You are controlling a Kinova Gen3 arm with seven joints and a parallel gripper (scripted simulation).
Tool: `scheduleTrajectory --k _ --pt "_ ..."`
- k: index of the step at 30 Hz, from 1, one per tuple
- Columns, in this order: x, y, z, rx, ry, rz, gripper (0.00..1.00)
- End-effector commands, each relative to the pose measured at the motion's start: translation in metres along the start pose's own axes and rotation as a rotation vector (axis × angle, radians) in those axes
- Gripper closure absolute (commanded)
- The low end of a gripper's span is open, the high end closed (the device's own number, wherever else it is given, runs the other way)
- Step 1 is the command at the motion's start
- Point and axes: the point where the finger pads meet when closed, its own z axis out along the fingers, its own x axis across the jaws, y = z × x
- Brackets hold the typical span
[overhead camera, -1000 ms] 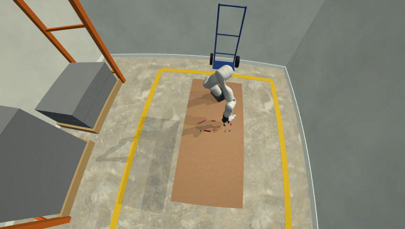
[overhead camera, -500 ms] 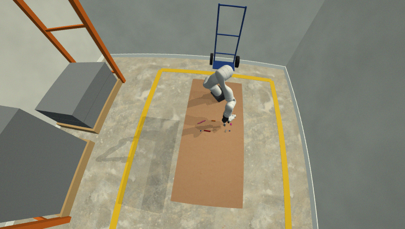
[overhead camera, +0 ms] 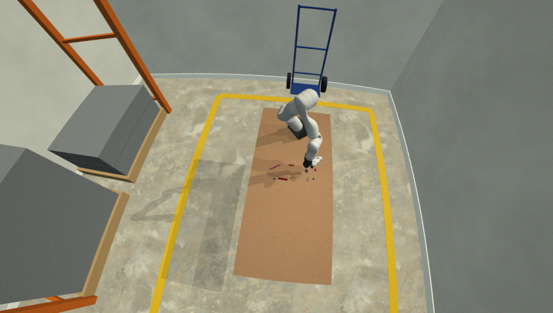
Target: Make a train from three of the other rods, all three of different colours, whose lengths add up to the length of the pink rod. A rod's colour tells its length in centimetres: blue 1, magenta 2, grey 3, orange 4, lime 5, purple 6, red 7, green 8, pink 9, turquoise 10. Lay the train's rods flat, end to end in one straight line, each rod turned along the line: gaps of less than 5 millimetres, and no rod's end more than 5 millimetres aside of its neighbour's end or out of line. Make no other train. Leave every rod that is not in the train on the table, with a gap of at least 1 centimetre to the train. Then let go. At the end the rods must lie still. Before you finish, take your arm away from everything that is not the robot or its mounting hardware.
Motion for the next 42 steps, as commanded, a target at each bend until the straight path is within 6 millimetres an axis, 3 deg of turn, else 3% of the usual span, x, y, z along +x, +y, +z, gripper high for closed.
scheduleTrajectory --k 1,10,22,34,36,42 --pt "0.000 0.000 0.000 0.001 0.000 0.000 0.00" --pt "0.008 0.002 -0.005 0.003 -0.001 -0.030 0.00" --pt "0.045 0.016 -0.025 0.008 -0.003 -0.157 0.00" --pt "0.115 0.067 -0.055 0.012 0.000 -0.407 0.00" --pt "0.115 0.067 -0.055 0.012 0.000 -0.407 0.00" --pt "0.148 0.105 -0.067 0.011 0.002 -0.536 0.00"
